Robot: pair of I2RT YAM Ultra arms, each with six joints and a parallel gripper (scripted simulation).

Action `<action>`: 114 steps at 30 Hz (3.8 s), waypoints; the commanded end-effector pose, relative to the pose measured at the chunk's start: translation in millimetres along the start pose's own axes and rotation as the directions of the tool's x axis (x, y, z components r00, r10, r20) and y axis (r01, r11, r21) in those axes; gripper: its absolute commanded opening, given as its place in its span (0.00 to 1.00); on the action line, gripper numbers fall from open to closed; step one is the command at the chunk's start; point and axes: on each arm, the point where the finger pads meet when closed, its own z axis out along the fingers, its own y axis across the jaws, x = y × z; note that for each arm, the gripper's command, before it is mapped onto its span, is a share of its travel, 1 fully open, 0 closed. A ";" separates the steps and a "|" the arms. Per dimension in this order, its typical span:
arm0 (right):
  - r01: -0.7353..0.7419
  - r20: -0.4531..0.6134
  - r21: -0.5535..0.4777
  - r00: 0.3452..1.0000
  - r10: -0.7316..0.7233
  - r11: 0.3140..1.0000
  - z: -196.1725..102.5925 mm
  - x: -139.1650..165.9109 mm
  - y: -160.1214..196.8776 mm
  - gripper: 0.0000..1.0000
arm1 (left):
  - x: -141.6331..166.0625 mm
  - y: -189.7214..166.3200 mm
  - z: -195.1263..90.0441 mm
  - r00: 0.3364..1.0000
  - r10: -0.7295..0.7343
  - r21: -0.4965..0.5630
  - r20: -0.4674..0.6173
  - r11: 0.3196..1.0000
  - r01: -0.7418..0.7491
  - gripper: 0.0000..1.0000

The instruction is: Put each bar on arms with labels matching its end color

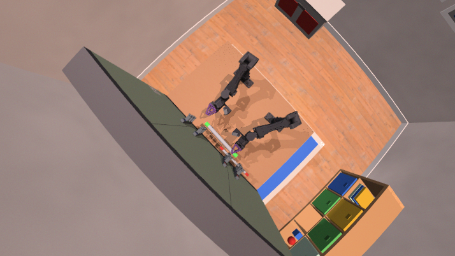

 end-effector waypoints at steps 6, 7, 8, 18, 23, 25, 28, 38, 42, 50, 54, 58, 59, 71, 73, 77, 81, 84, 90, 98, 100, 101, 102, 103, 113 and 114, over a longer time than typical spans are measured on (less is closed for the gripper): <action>-0.004 -0.006 0.012 1.000 0.004 1.000 -0.7 -6.3 2.8 1.00 | -0.5 39.8 -1.8 0.997 -0.083 -0.132 0.008 0.988 0.083 0.00; -0.004 -0.006 0.012 1.000 0.004 1.000 -0.7 -6.3 2.8 1.00 | -0.5 39.8 -1.8 0.997 -0.083 -0.132 0.008 0.988 0.083 0.00; -0.004 -0.006 0.012 1.000 0.004 1.000 -0.8 -7.1 3.2 1.00 | -0.5 39.7 -1.8 0.997 -0.083 -0.132 0.008 0.988 0.083 0.00; -0.004 -0.006 0.012 1.000 0.004 1.000 -2.2 -14.8 7.1 1.00 | -0.6 38.8 -1.7 0.997 -0.083 -0.132 0.008 0.988 0.083 0.00; -0.004 -0.006 0.012 1.000 0.004 1.000 -2.8 -17.9 8.6 1.00 | -0.6 38.4 -1.7 0.997 -0.083 -0.132 0.008 0.988 0.083 0.00; -0.004 -0.006 0.012 1.000 0.004 1.000 -2.9 -18.7 8.7 1.00 | -0.6 38.2 -1.6 0.997 -0.082 -0.131 0.008 0.988 0.083 0.00; -0.004 -0.006 0.012 1.000 0.004 1.000 -3.4 -21.0 8.7 1.00 | -0.7 37.7 -1.6 0.997 -0.082 -0.131 0.008 0.988 0.083 0.00; -0.004 -0.006 0.012 1.000 0.004 1.000 -4.8 -28.8 8.7 1.00 | -0.8 36.1 -1.4 0.997 -0.082 -0.131 0.008 0.988 0.083 0.00; -0.004 -0.006 0.012 1.000 0.004 1.000 -5.1 -30.3 9.0 1.00 | -0.9 35.6 -1.3 0.997 -0.082 -0.131 0.008 0.988 0.083 0.00; -0.004 -0.006 0.012 1.000 0.004 1.000 -6.2 -36.6 11.3 1.00 | -1.1 33.1 -1.0 0.997 -0.082 -0.131 0.008 0.988 0.083 0.00; -0.004 -0.006 0.012 1.000 0.004 1.000 -6.8 -39.7 12.4 1.00 | -1.2 31.9 -0.8 0.997 -0.082 -0.131 0.008 0.988 0.083 0.00; -0.004 -0.006 0.012 1.000 0.004 1.000 -7.1 -41.2 13.0 1.00 | -1.2 31.3 -0.7 0.997 -0.082 -0.131 0.008 0.988 0.083 0.00; -0.004 -0.006 0.012 1.000 0.004 1.000 -7.2 -42.0 13.4 1.00 | -1.2 31.6 -0.8 0.997 -0.082 -0.131 0.008 0.988 0.083 0.00; -0.004 -0.006 0.012 1.000 0.004 1.000 -8.9 -51.3 18.0 1.00 | -0.9 35.0 -1.2 0.997 -0.082 -0.131 0.008 0.988 0.083 0.00; -0.004 -0.006 0.012 1.000 0.004 1.000 -9.2 -52.9 18.8 1.00 | -0.9 35.6 -1.3 0.997 -0.082 -0.131 0.008 0.988 0.083 0.00; -0.004 -0.006 0.012 1.000 0.004 1.000 -9.5 -54.4 19.7 1.00 | -0.8 36.3 -1.4 0.997 -0.082 -0.131 0.008 0.988 0.083 0.00; -0.004 -0.006 0.012 1.000 0.004 1.000 -10.0 -57.5 21.5 1.00 | -0.7 37.7 -1.6 0.997 -0.082 -0.131 0.008 0.988 0.083 0.00; -0.004 -0.006 0.012 1.000 0.004 1.000 -10.4 -59.8 22.8 1.00 | -0.6 38.8 -1.8 0.997 -0.082 -0.131 0.008 0.988 0.083 0.00; -0.004 -0.006 0.012 1.000 0.004 1.000 -11.3 -64.5 25.5 1.00 | -0.4 40.9 -2.0 0.997 -0.082 -0.131 0.008 0.988 0.083 0.00; -0.004 -0.006 0.012 1.000 0.004 1.000 -11.4 -64.9 24.0 1.00 | -0.1 43.0 -2.4 0.997 -0.082 -0.131 0.008 0.988 0.083 0.00; -0.004 -0.006 0.012 1.000 0.004 1.000 -11.5 -65.0 23.6 1.00 | 0.1 43.7 -2.5 0.997 -0.082 -0.131 0.008 0.988 0.083 0.00; -0.004 -0.006 0.012 1.000 0.004 1.000 -11.5 -65.1 23.3 1.00 | 0.1 44.0 -2.5 0.997 -0.082 -0.131 0.008 0.988 0.083 0.00; -0.004 -0.006 0.012 1.000 0.004 1.000 -11.6 -65.2 23.1 1.00 | 0.2 44.4 -2.6 0.997 -0.082 -0.131 0.008 0.988 0.083 0.00; -0.004 -0.006 0.012 1.000 0.004 1.000 -11.6 -65.2 22.8 1.00 | 0.2 44.7 -2.6 0.997 -0.082 -0.131 0.008 0.988 0.083 0.00; -0.004 -0.006 0.012 1.000 0.004 1.000 -11.8 -66.1 21.0 1.00 | 0.7 48.2 -3.0 0.997 -0.082 -0.131 0.008 0.988 0.083 0.00; -0.004 -0.006 0.012 1.000 0.004 1.000 -11.8 -66.2 20.8 1.00 | 0.8 48.7 -3.1 0.997 -0.082 -0.131 0.008 0.988 0.083 0.00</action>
